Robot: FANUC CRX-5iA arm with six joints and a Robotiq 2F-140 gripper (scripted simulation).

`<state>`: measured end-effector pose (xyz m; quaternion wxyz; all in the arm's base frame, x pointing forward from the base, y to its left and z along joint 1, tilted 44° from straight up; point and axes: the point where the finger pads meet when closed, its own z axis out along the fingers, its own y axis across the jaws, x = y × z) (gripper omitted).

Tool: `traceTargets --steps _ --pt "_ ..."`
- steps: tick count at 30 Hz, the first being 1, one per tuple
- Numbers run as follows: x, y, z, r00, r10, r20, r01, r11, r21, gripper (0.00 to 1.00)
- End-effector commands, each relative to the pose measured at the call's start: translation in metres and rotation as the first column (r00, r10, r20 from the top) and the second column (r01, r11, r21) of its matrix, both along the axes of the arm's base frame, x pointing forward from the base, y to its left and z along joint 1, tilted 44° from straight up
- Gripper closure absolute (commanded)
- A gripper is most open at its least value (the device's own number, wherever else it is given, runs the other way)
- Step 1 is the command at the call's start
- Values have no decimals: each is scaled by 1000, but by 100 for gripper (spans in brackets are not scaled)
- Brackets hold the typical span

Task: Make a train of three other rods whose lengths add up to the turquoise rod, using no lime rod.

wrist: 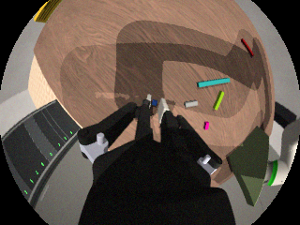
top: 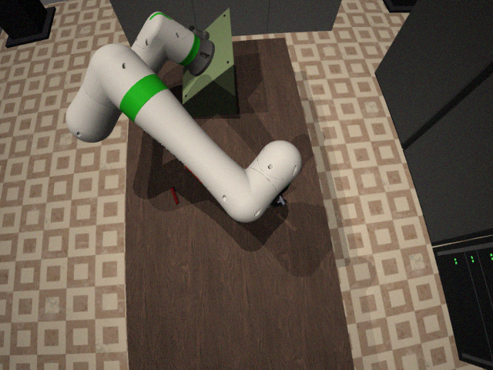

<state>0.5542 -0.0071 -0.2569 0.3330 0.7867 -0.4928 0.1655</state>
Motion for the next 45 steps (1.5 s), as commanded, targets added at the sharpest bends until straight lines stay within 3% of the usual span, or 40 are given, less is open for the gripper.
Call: traceTargets --steps 1,35,36,45 --pt "0 0 0 1000 0 0 0 1000 0 85" --pt "0 0 0 1000 0 0 0 1000 0 85" --pt "0 0 0 1000 0 0 0 1000 0 97" --pt "0 0 0 1000 0 0 0 1000 0 97"
